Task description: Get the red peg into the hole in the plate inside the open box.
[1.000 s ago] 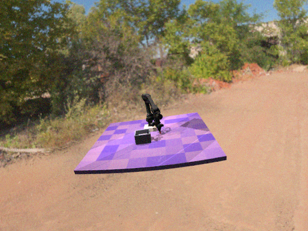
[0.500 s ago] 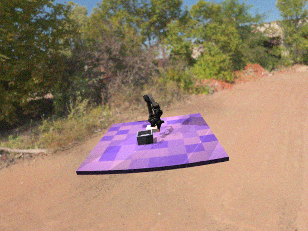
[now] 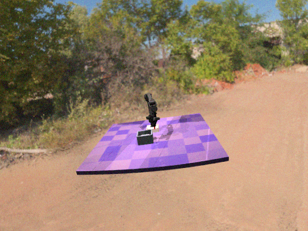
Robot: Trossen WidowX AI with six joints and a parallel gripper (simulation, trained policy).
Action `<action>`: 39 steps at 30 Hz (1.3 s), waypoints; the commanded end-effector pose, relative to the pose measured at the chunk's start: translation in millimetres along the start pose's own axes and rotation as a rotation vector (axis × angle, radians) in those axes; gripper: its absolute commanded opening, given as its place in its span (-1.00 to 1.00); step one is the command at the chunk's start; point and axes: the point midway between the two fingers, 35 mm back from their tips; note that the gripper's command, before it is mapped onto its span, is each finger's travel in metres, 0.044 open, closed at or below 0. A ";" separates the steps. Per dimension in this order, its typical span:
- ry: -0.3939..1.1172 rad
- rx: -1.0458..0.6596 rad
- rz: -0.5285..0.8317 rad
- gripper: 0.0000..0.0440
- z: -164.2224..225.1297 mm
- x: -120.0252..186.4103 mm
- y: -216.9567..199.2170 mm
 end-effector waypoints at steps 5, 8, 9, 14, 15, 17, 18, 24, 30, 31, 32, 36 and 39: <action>-0.034 -0.040 0.024 -1.00 -34.1 -2.3 -3.2; -0.044 -0.059 0.029 -1.00 -46.0 -4.5 -4.8; -0.047 -0.066 0.031 -1.00 -49.8 -5.5 -5.5; -0.057 -0.097 0.039 -1.00 -67.2 -12.1 -9.1; -0.058 -0.103 0.041 -1.00 -70.4 -13.6 -9.8; -0.060 -0.115 0.044 -1.00 -76.5 -17.0 -11.3; -0.060 -0.120 0.046 -1.00 -79.4 -18.7 -12.1; -0.053 -0.149 0.056 -0.98 -93.5 -29.7 -16.6; -0.029 -0.168 0.068 -0.95 -101.4 -41.8 -20.3; -0.024 -0.170 0.071 -0.94 -102.1 -44.2 -20.9; -0.019 -0.171 0.074 -0.94 -102.7 -46.8 -21.4; -0.001 -0.172 0.089 -0.94 -104.1 -58.2 -23.4; 0.012 -0.167 0.105 -0.91 -104.7 -67.3 -25.3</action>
Point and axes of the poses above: the point midway between the two fingers, 35 mm back from their tips, its own x axis back along the fingers, its own y axis across the jaws, z = x × y, and after that the axes turned 6 degrees about x, right-handed
